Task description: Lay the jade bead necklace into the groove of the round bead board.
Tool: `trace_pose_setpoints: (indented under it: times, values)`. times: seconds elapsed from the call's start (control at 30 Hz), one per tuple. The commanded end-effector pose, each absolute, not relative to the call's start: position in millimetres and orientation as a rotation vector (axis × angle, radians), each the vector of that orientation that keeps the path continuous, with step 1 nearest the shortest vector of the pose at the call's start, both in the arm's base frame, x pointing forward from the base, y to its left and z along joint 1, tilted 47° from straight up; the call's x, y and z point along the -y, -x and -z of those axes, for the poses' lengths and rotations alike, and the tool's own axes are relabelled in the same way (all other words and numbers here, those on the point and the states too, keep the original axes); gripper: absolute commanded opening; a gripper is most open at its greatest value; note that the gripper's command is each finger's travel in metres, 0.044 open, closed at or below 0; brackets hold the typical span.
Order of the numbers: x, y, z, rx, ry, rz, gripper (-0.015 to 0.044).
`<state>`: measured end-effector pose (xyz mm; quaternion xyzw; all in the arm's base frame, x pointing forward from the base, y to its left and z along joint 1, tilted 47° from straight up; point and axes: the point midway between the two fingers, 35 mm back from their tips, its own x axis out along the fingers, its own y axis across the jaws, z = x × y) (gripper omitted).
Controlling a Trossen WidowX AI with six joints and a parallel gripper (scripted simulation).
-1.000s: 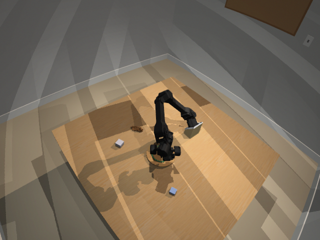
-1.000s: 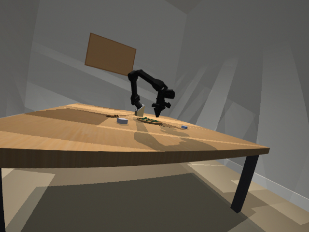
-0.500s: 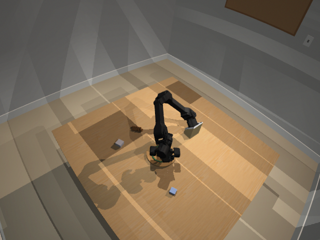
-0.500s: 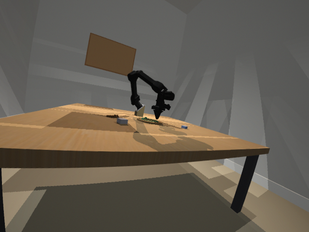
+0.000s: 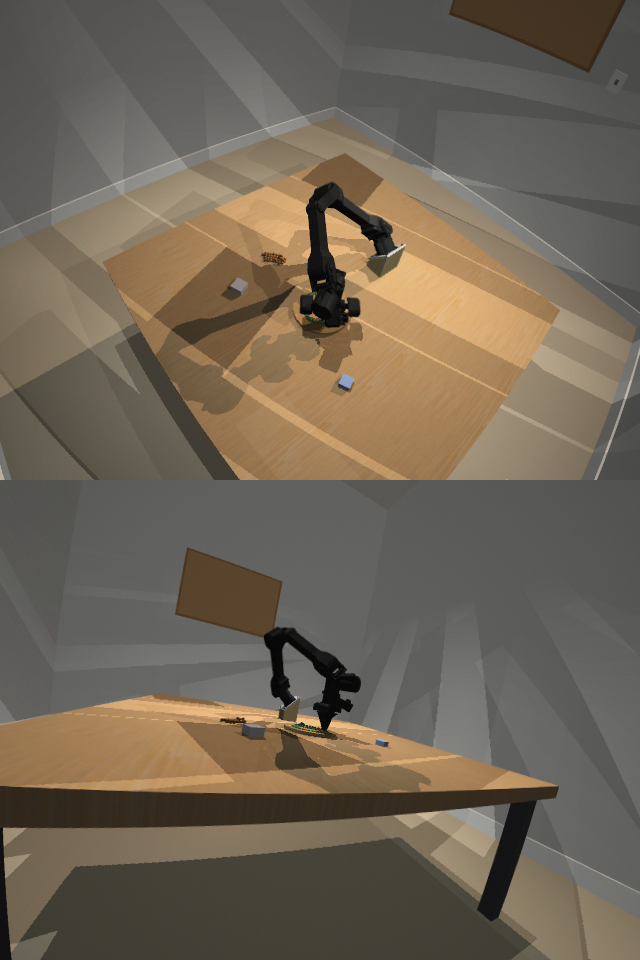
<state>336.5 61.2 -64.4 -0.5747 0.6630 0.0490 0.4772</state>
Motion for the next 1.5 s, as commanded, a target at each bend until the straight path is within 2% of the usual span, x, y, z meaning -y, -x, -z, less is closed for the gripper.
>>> trace_pose_setpoints:
  times: [0.0,0.07,1.47]
  values:
    - [-61.5,-336.7,64.2,-1.619,1.404,-0.12,0.0041]
    - [-61.5,-336.7,64.2,-1.619,1.404,-0.12,0.0]
    - [-65.2,-334.6,60.0,-1.622,1.416,-0.121,0.0]
